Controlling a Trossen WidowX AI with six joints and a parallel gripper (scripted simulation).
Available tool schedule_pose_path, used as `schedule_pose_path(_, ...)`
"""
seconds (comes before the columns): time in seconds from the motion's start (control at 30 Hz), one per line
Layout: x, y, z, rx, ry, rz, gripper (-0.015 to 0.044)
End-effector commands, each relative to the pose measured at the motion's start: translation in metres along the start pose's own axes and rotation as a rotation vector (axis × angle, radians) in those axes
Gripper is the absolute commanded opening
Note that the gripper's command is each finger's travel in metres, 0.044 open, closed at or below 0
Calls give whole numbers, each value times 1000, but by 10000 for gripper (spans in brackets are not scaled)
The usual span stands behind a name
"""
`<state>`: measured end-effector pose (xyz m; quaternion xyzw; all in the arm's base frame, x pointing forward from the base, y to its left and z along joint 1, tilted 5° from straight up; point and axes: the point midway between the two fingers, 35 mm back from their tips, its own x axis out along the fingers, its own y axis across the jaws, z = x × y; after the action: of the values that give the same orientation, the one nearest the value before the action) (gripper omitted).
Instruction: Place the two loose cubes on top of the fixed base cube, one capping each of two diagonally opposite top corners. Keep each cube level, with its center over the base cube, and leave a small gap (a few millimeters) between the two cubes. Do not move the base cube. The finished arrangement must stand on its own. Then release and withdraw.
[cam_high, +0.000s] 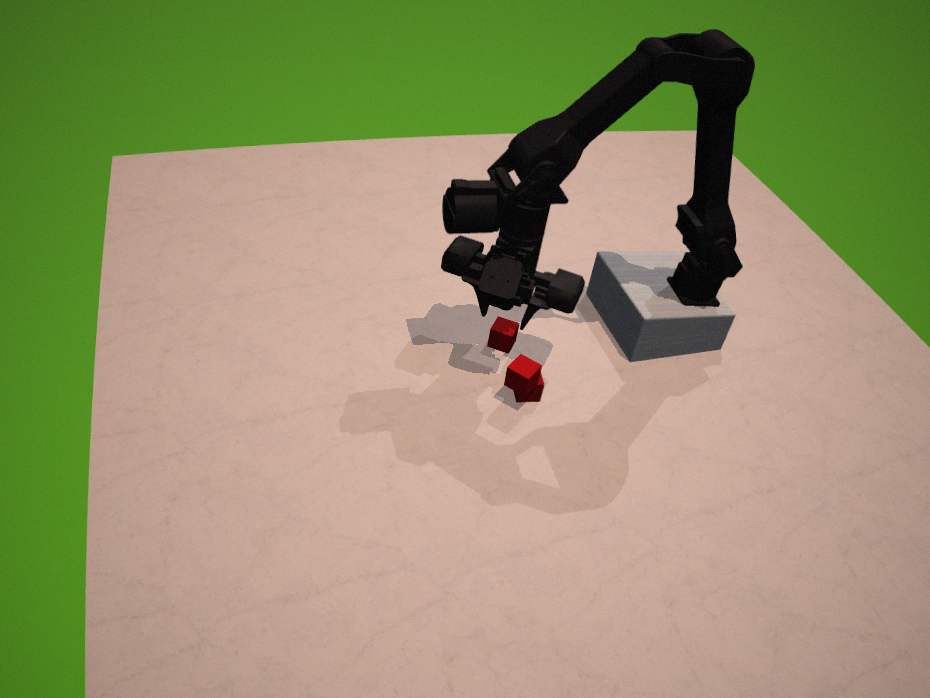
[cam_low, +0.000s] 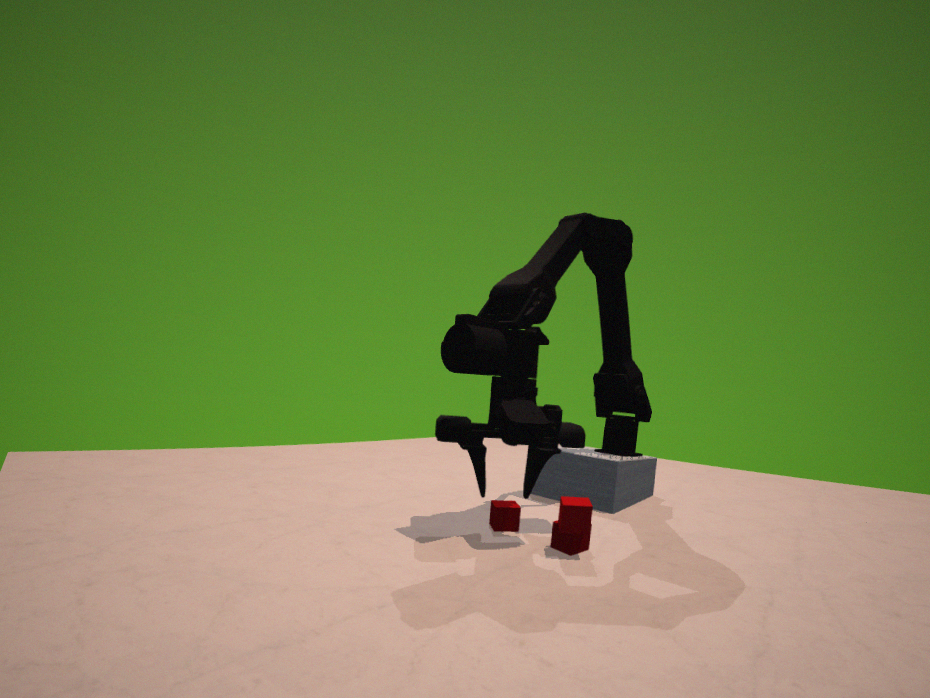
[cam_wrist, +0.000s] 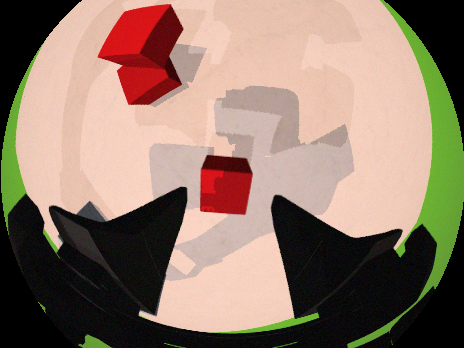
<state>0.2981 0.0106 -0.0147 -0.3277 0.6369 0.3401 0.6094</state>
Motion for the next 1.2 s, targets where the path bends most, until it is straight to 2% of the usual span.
schedule_pose_path(0.0,9,3,-2,-4,10,11,265)
schedule_pose_path(0.4,26,3,-3,-4,10,11,265)
schedule_pose_path(0.6,26,3,-3,-4,10,11,107)
schedule_pose_path(1.17,5,-8,3,-10,-6,-41,105)
